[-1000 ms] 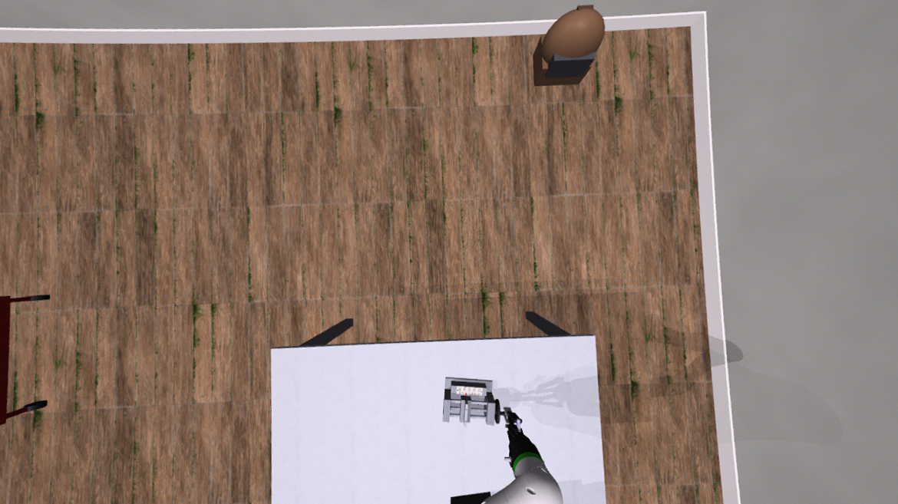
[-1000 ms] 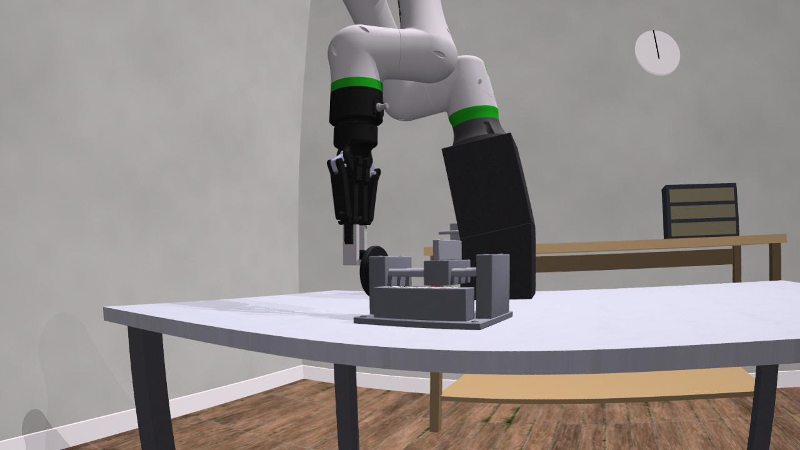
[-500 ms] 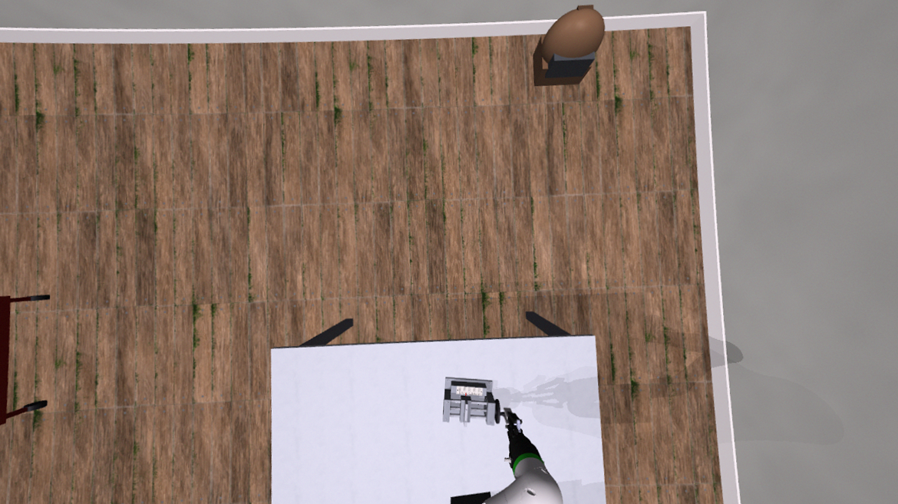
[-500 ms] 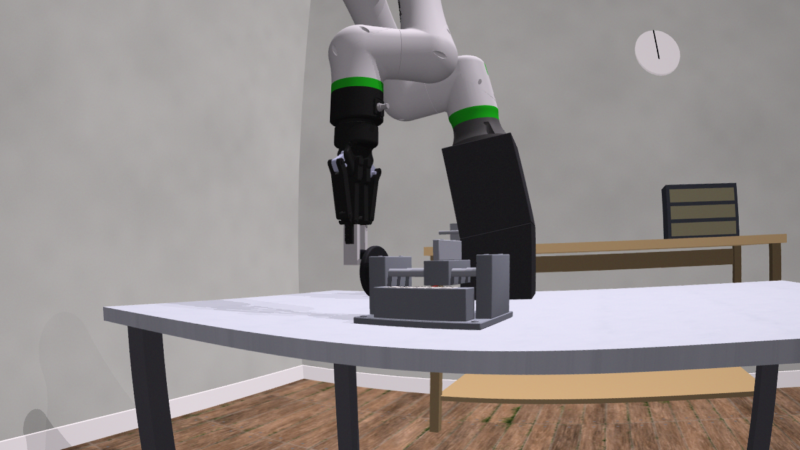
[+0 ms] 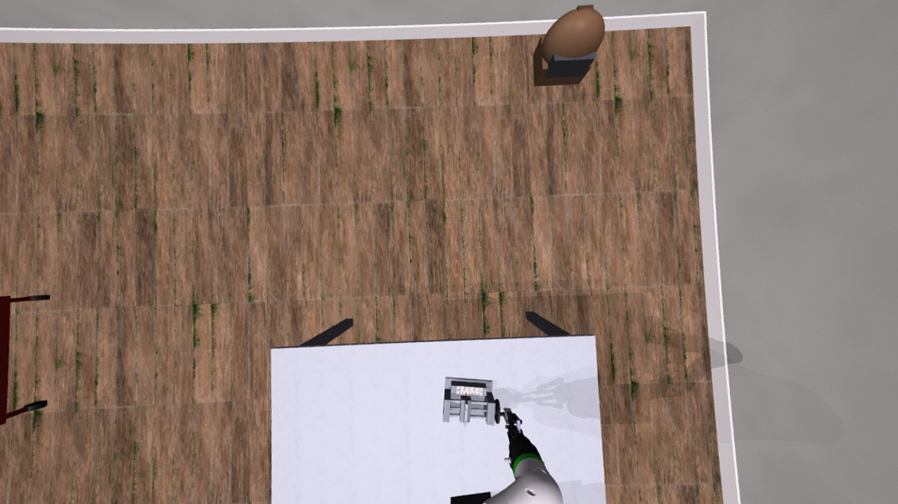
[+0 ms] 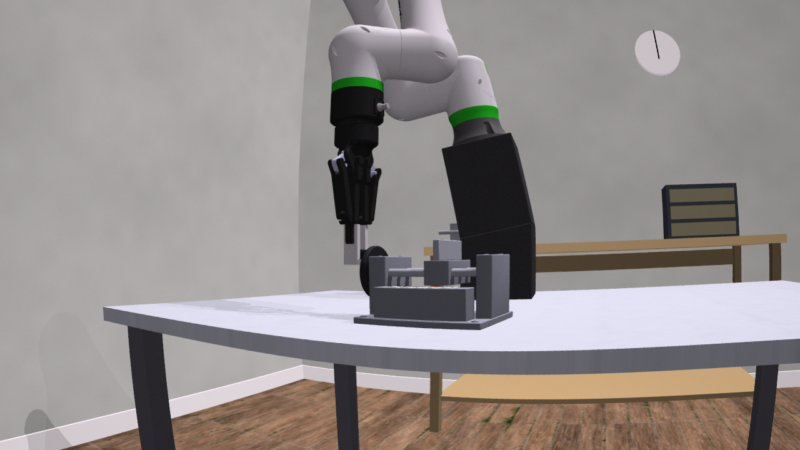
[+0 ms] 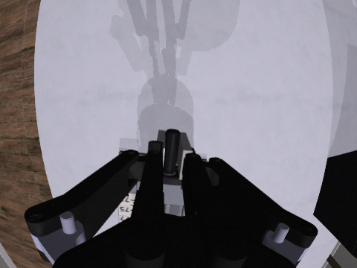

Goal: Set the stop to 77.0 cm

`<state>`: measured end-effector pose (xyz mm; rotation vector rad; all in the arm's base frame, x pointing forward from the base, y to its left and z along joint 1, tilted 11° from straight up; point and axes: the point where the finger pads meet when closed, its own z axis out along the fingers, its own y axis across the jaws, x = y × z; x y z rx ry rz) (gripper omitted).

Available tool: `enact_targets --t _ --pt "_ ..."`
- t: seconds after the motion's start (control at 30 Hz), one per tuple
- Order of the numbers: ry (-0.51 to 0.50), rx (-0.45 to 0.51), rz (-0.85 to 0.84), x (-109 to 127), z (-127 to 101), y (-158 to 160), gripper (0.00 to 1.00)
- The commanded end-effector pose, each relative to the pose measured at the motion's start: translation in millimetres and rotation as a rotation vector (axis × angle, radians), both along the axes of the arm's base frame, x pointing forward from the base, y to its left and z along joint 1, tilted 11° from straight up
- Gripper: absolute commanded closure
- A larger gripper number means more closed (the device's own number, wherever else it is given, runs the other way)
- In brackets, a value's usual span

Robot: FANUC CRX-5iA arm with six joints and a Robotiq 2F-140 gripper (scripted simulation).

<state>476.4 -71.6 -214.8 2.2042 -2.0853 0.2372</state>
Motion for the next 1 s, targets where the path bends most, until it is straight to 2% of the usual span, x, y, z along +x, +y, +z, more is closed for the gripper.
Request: enact_targets --t 0.0,0.87,0.9,0.97 --pt "0.000 0.000 0.000 0.0 0.0 0.0 0.96" --pt "0.000 0.000 0.000 -0.1 0.1 0.0 0.96" --pt "0.000 0.000 0.000 -0.1 0.1 0.0 0.67" --pt "0.000 0.000 0.000 -0.1 0.1 0.0 0.67"
